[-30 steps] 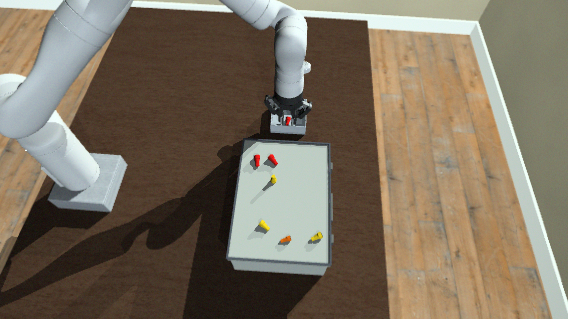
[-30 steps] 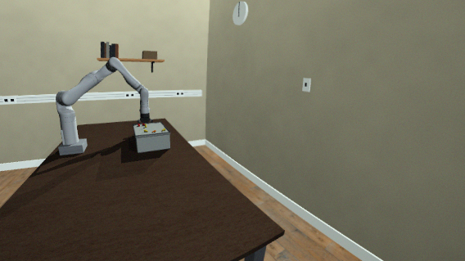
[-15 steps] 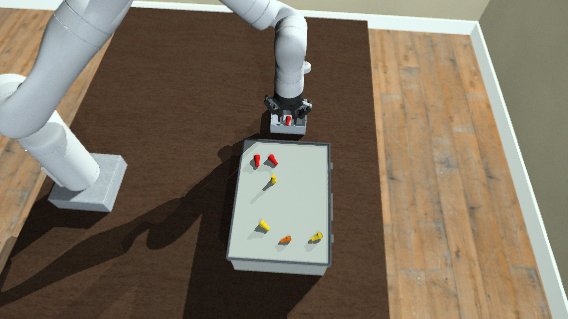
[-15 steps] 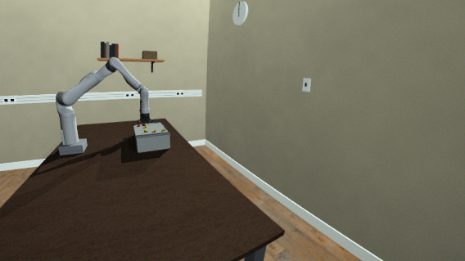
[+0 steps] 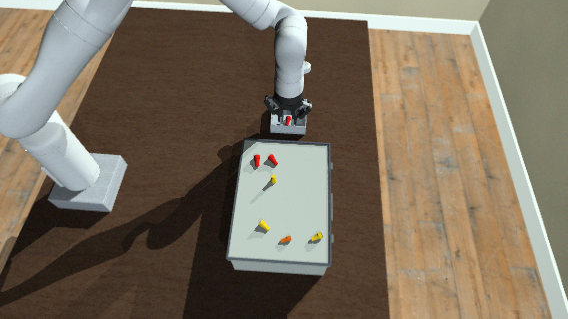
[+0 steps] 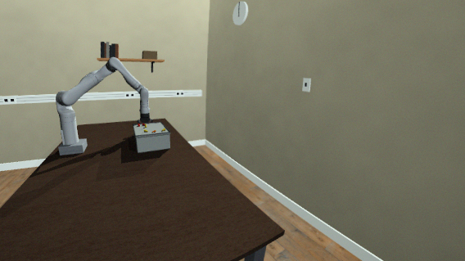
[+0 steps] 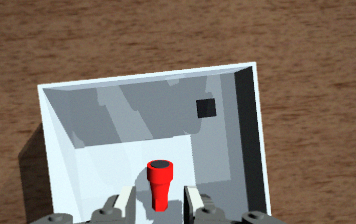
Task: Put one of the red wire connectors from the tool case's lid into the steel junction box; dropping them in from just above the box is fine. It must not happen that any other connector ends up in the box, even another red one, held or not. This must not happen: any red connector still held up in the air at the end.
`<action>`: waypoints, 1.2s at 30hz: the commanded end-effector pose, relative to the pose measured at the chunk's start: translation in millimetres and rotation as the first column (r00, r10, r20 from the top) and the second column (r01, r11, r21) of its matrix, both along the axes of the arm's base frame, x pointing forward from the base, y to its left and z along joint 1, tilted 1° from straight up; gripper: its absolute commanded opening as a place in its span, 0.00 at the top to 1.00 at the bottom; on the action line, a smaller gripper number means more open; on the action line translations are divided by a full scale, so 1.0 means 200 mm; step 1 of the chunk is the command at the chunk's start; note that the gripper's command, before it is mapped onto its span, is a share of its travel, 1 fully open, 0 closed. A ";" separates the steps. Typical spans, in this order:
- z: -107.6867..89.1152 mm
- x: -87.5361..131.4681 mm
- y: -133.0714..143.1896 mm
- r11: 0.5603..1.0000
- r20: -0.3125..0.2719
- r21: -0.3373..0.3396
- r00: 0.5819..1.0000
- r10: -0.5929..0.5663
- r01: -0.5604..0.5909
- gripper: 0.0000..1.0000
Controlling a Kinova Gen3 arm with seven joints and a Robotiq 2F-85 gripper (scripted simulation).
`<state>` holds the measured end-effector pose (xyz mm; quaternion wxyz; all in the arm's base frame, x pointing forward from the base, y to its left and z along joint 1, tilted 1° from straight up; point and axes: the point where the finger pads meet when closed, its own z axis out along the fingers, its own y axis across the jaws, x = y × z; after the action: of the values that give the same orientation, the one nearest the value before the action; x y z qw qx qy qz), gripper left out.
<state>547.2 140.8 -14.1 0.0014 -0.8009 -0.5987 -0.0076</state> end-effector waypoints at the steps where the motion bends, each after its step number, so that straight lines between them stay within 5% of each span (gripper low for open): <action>1: 0.01 0.00 0.00 1.000 0.002 0.001 1.000 0.000 0.000 0.63; 21: 0.03 0.00 0.00 1.000 0.002 0.001 1.000 0.000 0.000 0.63; 29: 0.17 0.00 0.00 1.000 0.002 0.001 1.000 0.000 0.000 0.63; 36: 0.47 0.00 0.00 1.000 0.002 0.001 1.000 0.000 0.000 0.63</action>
<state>540.3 133.8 41.1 0.0031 -0.8027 -0.5964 0.0057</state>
